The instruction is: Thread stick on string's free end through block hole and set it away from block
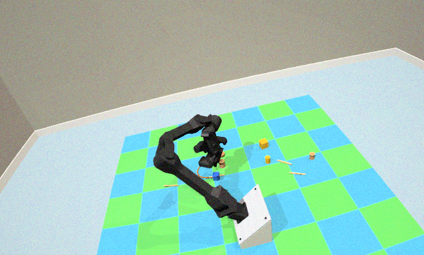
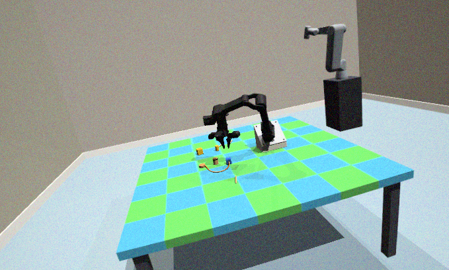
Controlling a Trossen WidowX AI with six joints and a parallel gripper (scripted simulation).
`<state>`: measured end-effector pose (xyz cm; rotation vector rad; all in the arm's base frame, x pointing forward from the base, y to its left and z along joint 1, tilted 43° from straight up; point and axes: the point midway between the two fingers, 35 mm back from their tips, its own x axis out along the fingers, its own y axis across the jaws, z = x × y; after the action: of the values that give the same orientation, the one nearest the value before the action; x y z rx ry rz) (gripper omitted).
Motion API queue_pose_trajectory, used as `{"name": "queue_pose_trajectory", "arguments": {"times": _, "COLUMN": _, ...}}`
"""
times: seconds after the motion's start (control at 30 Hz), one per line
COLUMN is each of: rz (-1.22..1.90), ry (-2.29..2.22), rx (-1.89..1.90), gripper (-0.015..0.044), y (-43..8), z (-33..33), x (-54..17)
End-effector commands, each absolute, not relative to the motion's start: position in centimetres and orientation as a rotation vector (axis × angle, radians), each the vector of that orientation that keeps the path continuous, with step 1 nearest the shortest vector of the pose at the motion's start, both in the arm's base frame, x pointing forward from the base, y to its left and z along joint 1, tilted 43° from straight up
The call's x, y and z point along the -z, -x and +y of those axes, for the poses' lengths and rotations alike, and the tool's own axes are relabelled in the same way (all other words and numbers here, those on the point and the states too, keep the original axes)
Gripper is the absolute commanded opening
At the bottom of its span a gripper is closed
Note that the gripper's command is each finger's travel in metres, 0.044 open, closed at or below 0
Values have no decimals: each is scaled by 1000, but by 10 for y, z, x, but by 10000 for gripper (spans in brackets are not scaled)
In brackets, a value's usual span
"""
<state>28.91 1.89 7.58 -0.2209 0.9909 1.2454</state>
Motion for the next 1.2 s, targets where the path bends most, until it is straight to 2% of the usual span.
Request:
{"name": "queue_pose_trajectory", "arguments": {"times": 0.0, "rz": 742, "ry": 537, "rx": -1434, "gripper": 122, "y": -287, "z": 10, "x": -67}}
{"name": "queue_pose_trajectory", "arguments": {"times": 1.17, "rz": 743, "ry": 539, "rx": -1432, "gripper": 122, "y": -289, "z": 35, "x": -39}}
